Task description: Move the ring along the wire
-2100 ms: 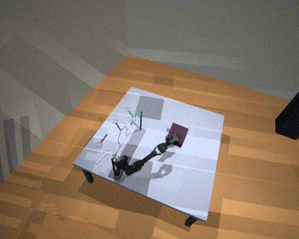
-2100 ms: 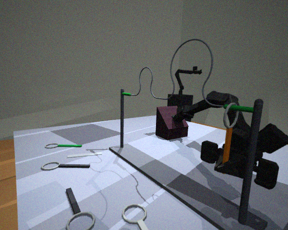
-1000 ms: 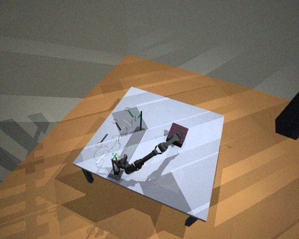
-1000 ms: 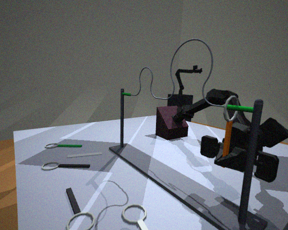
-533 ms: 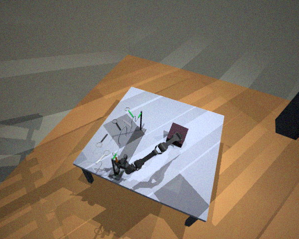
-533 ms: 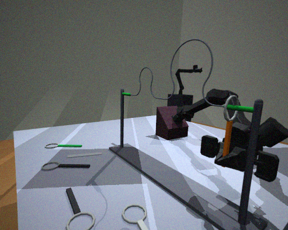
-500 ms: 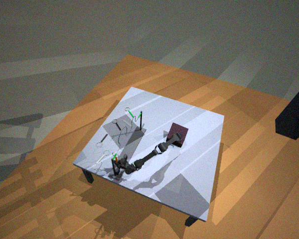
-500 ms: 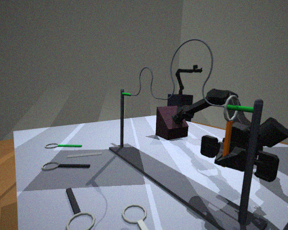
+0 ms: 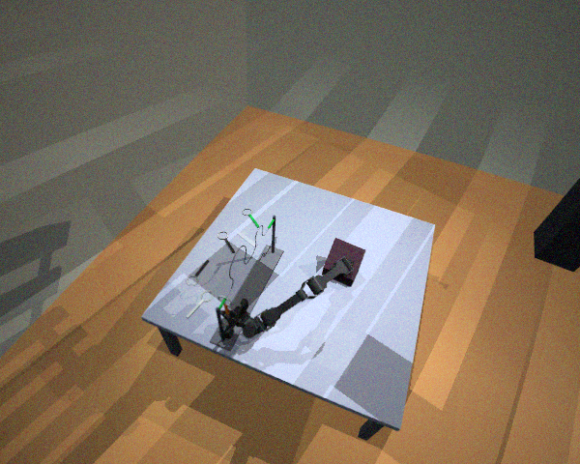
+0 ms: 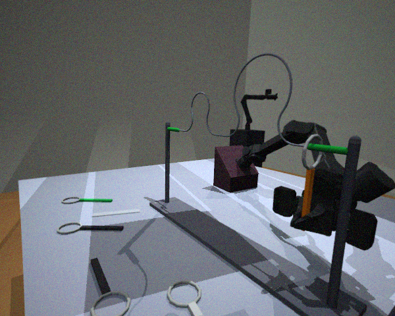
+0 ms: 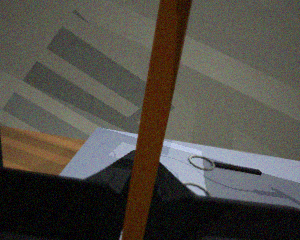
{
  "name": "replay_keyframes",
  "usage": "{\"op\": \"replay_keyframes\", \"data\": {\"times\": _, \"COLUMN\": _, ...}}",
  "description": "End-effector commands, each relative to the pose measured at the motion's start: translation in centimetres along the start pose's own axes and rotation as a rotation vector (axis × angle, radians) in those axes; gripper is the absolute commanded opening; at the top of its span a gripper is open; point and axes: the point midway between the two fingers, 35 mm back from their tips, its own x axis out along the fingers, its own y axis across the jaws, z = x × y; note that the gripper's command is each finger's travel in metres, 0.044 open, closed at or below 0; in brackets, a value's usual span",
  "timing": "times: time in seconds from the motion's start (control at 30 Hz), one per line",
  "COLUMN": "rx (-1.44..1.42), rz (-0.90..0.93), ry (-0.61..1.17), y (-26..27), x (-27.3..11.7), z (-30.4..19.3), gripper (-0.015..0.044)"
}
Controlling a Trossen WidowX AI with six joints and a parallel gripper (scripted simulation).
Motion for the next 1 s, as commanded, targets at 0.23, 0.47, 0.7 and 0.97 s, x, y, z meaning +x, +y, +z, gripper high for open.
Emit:
{"op": "replay_keyframes", "data": {"times": 0.23, "rx": 0.010, "rz": 0.006, "ry": 0.176, "y": -1.0, "x": -2.5, "z": 0.8, "gripper": -0.0150}}
{"op": "replay_keyframes", "data": {"times": 0.47, "rx": 0.002, "rz": 0.003, "ry": 0.305, "y": -1.8, "x": -4.1, "z": 1.1, "gripper": -0.0150}}
{"op": "replay_keyframes", "data": {"times": 0.7, "rx": -0.019, "rz": -0.003, "ry": 0.427, "y": -2.7, "x": -5.6, "z": 1.5, "gripper": -0.0150}}
{"op": "replay_keyframes", "data": {"times": 0.97, "rx": -0.077, "rz": -0.021, "ry": 0.486, "y": -4.2, "x": -6.3, "z": 1.8, "gripper": -0.0150}}
